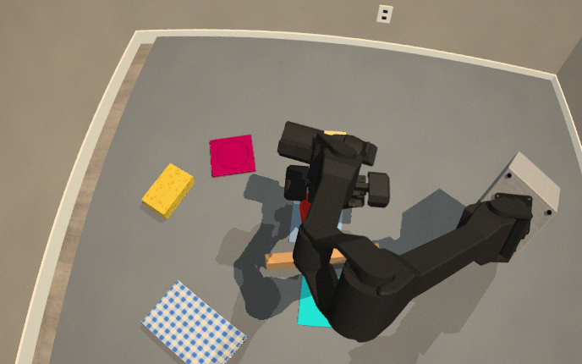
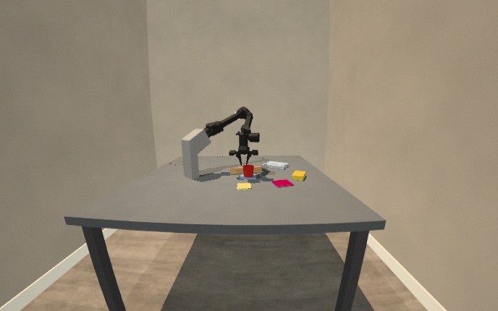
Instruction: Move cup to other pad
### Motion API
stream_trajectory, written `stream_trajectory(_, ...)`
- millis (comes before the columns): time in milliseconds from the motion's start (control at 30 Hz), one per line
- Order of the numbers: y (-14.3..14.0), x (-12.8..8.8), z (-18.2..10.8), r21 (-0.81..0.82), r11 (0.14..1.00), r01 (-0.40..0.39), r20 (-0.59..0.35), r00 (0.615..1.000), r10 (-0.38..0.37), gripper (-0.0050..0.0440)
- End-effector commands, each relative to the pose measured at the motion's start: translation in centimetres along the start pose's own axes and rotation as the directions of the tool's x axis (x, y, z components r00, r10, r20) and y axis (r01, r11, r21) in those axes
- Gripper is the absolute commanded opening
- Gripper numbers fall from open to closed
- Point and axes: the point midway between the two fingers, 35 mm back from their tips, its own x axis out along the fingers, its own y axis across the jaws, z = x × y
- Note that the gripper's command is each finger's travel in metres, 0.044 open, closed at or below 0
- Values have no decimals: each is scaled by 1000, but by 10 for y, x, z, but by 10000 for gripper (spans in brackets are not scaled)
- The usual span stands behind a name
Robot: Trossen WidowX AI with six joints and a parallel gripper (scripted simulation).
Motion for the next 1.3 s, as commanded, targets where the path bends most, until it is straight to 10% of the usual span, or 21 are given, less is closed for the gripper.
stream_trajectory(0, -3, 10, 0, 9, 1000, 9, -1, 1000, -9, 148)
stream_trajectory(1267, -2, 40, -2, 3, 1000, -2, -5, 1000, 2, 97)
